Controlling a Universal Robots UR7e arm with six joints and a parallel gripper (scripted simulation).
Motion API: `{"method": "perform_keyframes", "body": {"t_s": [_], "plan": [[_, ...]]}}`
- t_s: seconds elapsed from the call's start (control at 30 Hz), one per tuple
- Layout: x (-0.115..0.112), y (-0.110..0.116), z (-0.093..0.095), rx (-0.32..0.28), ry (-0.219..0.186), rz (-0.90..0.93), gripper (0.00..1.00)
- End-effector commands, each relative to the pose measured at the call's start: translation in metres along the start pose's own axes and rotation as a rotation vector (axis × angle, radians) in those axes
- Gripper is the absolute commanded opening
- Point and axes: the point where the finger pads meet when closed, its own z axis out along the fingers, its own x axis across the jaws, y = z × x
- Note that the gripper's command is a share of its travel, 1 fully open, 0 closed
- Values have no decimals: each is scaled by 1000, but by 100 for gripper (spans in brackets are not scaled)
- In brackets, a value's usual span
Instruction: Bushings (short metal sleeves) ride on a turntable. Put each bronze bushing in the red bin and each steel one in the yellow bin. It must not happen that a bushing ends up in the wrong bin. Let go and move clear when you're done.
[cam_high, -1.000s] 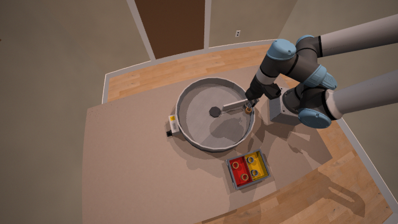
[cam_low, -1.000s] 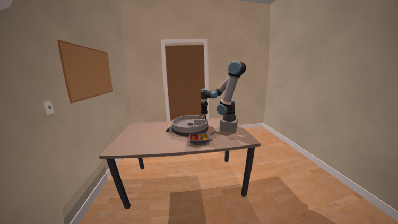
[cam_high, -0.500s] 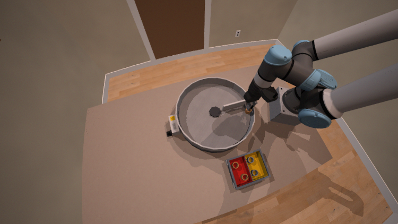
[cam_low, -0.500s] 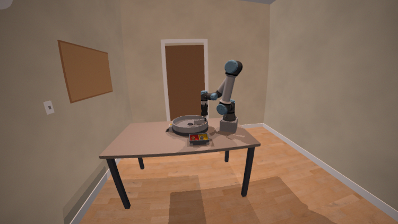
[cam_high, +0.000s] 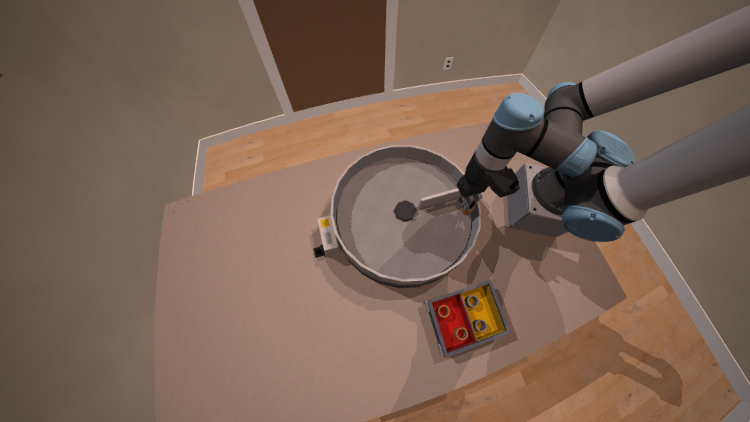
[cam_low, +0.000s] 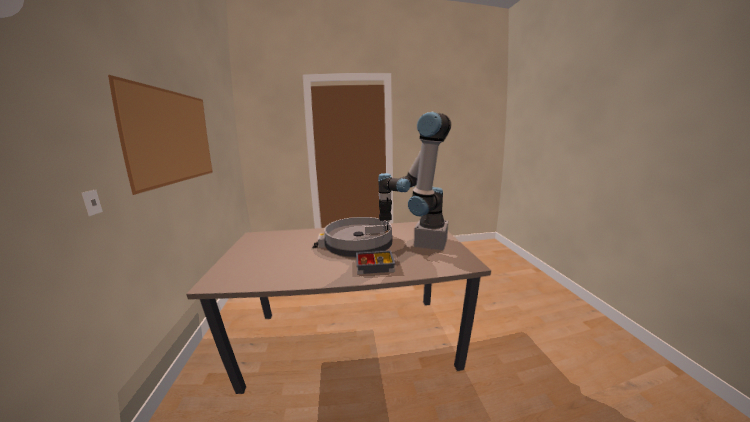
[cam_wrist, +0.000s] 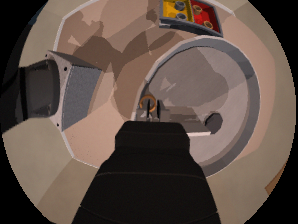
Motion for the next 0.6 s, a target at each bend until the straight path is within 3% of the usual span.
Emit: {"method": "perform_keyframes", "body": {"t_s": [0.0,0.57], "plan": [[0,0,1,-1,1,0,40],[0,0,14,-1,1,0,40]]}}
